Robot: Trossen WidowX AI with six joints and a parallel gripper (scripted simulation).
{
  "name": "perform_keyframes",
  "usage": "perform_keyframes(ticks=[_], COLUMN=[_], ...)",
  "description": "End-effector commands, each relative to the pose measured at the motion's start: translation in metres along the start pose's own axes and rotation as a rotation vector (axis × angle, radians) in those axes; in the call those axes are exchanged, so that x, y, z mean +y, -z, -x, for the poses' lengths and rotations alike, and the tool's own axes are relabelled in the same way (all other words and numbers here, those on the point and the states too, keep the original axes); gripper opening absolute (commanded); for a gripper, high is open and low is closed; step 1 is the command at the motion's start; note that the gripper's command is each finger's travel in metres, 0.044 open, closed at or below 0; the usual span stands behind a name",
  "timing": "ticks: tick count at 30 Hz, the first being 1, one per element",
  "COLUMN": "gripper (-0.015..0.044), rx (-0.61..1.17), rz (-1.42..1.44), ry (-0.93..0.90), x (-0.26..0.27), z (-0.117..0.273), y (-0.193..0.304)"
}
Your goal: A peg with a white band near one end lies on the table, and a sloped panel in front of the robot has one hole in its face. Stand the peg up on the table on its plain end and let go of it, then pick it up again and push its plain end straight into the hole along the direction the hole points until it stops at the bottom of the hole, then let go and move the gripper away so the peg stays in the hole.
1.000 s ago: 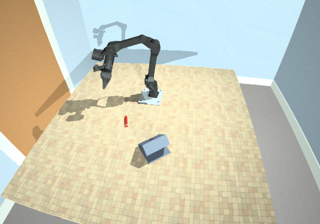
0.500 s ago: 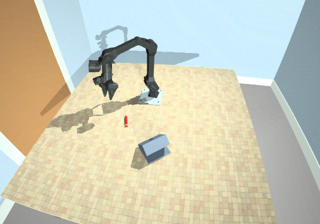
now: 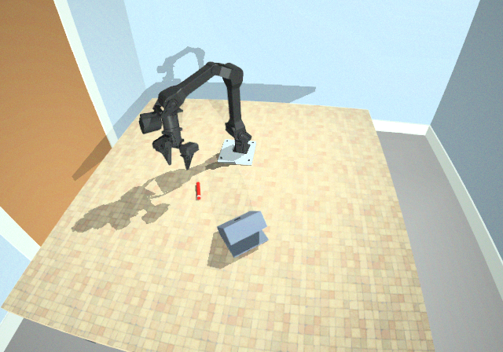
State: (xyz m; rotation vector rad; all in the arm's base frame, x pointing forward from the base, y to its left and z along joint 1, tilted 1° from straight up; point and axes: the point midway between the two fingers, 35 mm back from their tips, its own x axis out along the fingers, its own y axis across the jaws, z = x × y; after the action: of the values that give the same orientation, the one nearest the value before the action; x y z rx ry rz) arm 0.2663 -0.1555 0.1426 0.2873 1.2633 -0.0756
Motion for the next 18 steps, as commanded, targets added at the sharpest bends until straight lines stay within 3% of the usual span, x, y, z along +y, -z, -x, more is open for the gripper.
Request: perform_keyframes(ticks=[1,18], gripper=[0.0440,0.0440], rx=[0.053,0.263], rz=[0.105,0.629], ry=[0.012,0.074], x=[0.013,0.069], z=[-0.010,-0.046], y=[-0.002,-0.005])
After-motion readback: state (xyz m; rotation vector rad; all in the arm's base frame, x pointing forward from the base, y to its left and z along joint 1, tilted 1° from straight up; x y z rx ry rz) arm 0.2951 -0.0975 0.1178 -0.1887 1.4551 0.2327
